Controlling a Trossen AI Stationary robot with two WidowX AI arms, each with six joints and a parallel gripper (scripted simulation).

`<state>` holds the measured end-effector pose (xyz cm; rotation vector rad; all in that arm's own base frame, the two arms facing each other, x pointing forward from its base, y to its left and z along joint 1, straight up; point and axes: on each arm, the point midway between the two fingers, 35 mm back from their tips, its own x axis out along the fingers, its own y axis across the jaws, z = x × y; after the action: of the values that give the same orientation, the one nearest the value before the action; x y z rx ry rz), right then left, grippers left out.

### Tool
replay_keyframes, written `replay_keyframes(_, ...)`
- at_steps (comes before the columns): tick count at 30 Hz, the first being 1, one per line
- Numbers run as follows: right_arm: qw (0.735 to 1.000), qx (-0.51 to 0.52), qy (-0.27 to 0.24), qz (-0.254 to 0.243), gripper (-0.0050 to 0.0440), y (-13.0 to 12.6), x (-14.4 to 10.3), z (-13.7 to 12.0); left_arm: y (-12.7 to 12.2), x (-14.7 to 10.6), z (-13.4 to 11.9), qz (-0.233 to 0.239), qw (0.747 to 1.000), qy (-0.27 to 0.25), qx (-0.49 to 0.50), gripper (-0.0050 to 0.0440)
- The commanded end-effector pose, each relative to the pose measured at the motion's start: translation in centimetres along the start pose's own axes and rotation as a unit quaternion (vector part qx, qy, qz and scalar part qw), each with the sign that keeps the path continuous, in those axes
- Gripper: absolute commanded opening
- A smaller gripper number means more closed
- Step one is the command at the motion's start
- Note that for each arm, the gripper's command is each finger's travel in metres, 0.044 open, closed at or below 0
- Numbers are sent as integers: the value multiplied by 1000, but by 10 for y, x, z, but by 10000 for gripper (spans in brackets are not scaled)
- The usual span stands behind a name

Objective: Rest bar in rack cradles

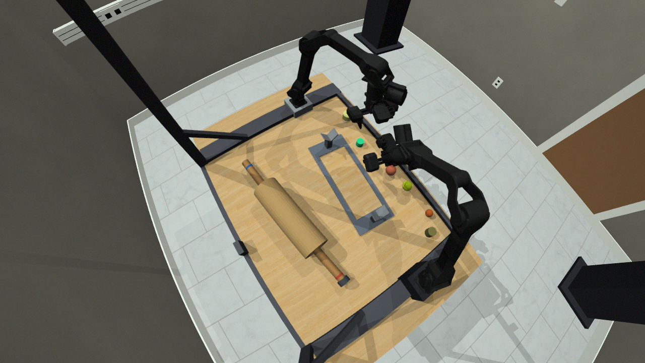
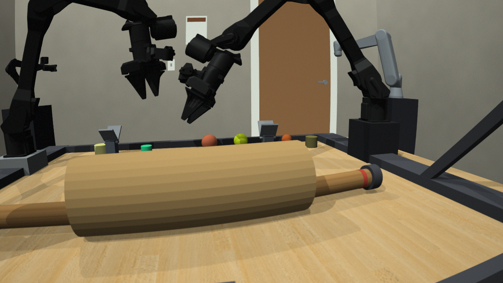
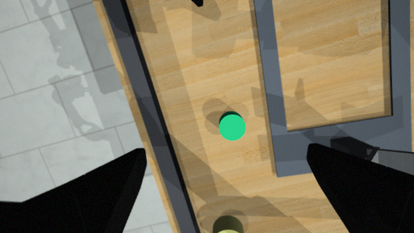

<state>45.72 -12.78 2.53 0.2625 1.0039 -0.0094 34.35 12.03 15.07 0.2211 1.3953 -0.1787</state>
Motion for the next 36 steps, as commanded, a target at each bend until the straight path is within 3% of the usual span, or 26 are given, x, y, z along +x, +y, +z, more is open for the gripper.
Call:
replay_keyframes(1,1000,-5,-16,-2,440,2,-9,11,1,-7,2,7,1000,-10,1,440)
replay_keyframes(18,1000,-5,-16,-2,440,2,-9,11,1,-7,2,7,1000,-10,1,440)
replay_keyframes(19,1000,-5,-16,-2,440,2,-9,11,1,-7,2,7,1000,-10,1,400)
replay_keyframes(35,1000,-5,-16,-2,440,2,-9,11,1,-7,2,7,1000,-10,1,400)
replay_keyframes(36,1000,-5,-16,-2,400,2,-9,11,1,-7,2,7,1000,-10,1,400)
